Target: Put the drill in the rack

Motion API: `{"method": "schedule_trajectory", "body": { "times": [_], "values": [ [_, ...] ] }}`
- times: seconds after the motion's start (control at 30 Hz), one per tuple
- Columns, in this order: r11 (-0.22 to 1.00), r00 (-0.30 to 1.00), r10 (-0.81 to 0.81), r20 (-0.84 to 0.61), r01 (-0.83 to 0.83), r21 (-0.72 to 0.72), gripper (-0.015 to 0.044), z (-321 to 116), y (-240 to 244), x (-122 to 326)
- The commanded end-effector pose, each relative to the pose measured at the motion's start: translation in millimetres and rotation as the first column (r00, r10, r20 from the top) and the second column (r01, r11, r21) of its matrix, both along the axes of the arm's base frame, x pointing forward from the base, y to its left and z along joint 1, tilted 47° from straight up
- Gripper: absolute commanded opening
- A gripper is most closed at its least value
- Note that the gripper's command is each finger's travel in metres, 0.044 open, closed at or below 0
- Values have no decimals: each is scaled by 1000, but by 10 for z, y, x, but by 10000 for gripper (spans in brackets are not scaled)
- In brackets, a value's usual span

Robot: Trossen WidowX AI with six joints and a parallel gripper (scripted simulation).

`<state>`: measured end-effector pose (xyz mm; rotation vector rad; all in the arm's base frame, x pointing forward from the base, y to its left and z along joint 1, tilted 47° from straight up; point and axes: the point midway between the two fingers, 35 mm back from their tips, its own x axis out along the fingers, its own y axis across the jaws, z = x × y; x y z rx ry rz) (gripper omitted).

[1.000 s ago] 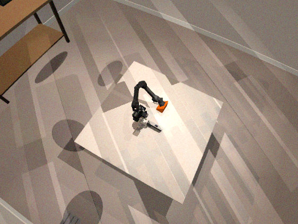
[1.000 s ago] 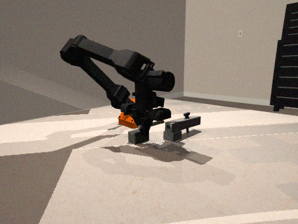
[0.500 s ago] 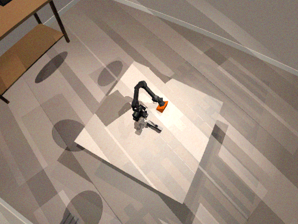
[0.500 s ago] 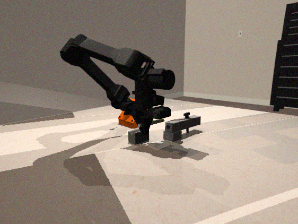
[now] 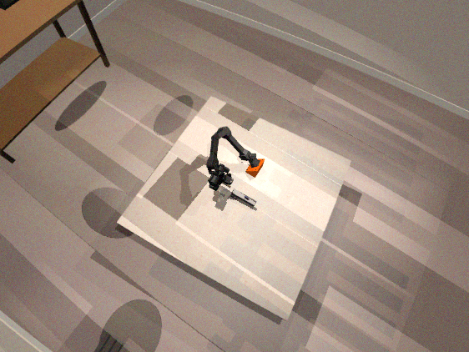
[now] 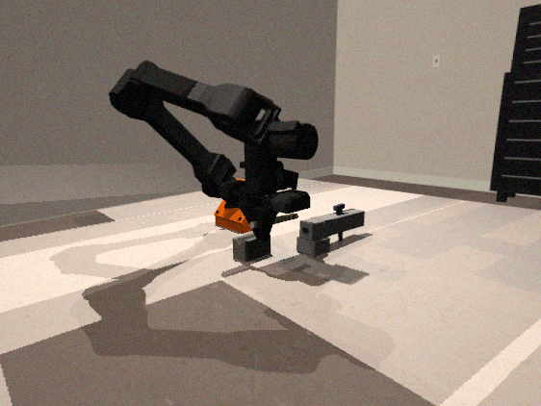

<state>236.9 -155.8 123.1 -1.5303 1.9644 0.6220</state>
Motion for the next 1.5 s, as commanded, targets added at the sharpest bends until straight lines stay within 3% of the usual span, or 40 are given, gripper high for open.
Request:
{"method": "schedule_trajectory", "body": {
  "times": [0.0,0.67,1.47],
  "values": [
    [1000,1000,-1,8,1,-1,0,24,15,17],
    [1000,1000,-1,8,1,-1,0,75,44,33],
    [1000,1000,-1,7,1,-1,0,76,47,-344]
  ]
}}
